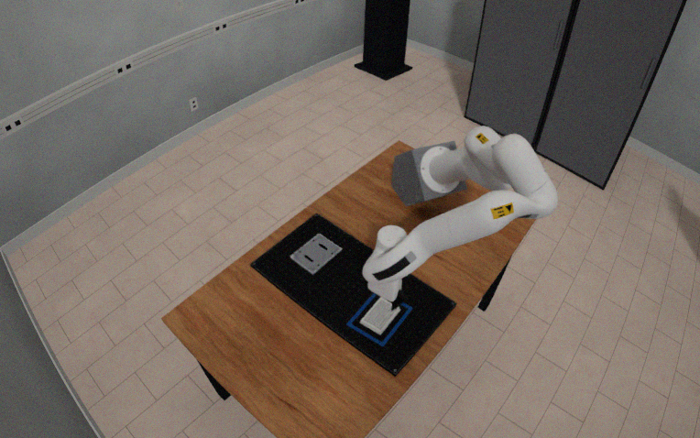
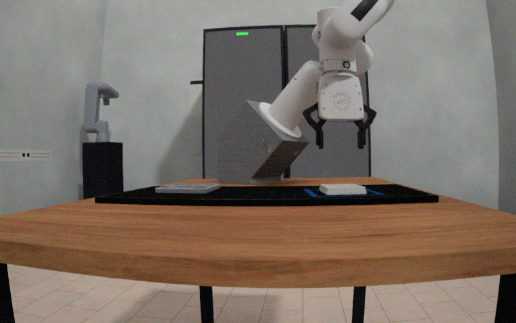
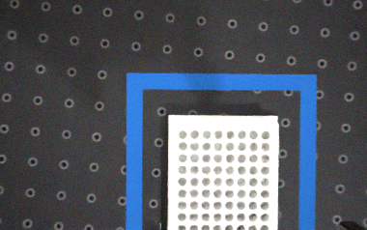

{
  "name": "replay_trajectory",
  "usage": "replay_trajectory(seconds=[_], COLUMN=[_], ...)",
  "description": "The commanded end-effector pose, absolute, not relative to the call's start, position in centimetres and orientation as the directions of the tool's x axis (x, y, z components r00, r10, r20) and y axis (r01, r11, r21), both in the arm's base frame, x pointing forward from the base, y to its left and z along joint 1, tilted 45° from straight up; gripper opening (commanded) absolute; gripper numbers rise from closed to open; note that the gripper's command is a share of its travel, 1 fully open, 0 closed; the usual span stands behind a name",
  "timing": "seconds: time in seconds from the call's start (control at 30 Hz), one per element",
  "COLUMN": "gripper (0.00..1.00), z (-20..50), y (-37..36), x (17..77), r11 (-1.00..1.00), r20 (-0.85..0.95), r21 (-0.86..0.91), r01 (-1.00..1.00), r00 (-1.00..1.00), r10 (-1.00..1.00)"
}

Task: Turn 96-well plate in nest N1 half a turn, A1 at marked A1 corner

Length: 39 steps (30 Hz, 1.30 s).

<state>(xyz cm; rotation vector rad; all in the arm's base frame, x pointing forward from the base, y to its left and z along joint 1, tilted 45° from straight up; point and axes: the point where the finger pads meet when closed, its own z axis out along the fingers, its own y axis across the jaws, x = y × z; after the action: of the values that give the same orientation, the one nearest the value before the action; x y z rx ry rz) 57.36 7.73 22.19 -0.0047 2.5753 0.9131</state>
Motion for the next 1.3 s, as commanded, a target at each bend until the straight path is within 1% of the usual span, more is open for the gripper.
replay_trajectory(seconds=[0.0, 0.57, 0.77, 0.83, 0.93, 1.27], gripper=[1.0, 1.0, 1.0, 1.0, 1.0, 1.0], z=[22.44, 22.44, 22.43, 22.43, 22.43, 22.44], y=[7.54, 7.54, 7.54, 7.54, 7.54, 7.54], x=[57.3, 57.3, 57.29, 57.29, 57.29, 57.3], r11=[0.786, 0.786, 0.744, 0.744, 0.712, 0.556], r20=[-0.377, -0.377, -0.249, -0.249, -0.182, 0.053], r21=[0.603, 0.603, 0.666, 0.666, 0.688, 0.709], r01=[-0.136, -0.136, 0.049, 0.049, 0.141, 0.433], r00=[-0.917, -0.917, -0.926, -0.926, -0.916, -0.82], r10=[0.13, 0.13, 0.284, 0.284, 0.357, 0.57])
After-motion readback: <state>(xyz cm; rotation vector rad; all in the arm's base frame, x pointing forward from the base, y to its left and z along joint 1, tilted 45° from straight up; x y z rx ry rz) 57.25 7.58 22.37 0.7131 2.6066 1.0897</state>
